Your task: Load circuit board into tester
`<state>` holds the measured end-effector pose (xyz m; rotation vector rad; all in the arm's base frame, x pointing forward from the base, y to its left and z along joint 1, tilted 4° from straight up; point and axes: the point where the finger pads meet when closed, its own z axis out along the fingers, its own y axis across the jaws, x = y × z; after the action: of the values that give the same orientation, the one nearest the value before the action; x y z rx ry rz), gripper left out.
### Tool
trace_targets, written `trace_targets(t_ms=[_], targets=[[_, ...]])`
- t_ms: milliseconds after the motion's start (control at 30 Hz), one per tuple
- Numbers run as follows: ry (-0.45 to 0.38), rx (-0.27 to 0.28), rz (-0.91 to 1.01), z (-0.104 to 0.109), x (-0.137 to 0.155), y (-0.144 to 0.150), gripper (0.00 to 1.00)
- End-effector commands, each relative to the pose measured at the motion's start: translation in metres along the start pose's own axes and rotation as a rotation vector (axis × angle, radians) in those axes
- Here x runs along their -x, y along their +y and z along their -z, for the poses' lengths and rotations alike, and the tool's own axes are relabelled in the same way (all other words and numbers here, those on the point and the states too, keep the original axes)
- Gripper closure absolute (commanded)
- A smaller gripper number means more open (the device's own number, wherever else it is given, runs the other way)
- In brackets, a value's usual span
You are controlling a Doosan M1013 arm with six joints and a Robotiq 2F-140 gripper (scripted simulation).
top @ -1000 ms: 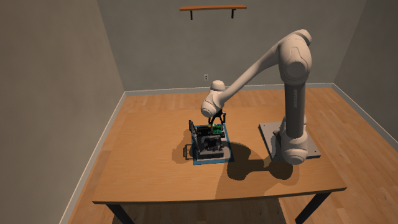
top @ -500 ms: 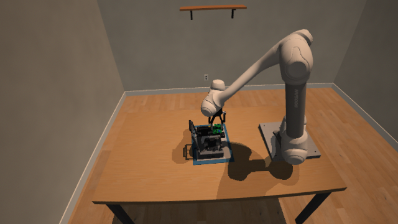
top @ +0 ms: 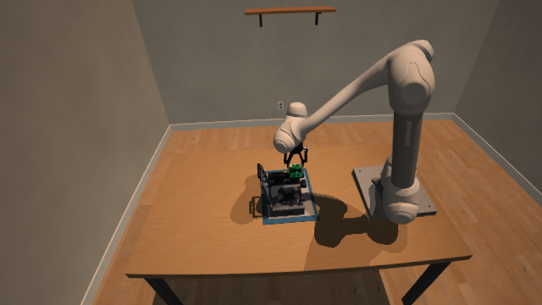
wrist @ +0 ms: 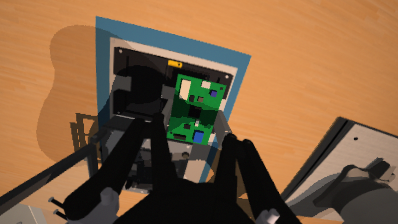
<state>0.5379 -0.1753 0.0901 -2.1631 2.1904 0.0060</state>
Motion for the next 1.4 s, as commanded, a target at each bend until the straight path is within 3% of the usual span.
trace_targets(t_ms=[0, 433, 1367], targets=[[0.000, 0.000, 0.000, 0.006, 0.000, 0.000, 0.54], [0.000, 0.000, 0.000, 0.029, 0.000, 0.000, 0.54], [0.000, 0.000, 0.000, 0.030, 0.000, 0.000, 0.54]])
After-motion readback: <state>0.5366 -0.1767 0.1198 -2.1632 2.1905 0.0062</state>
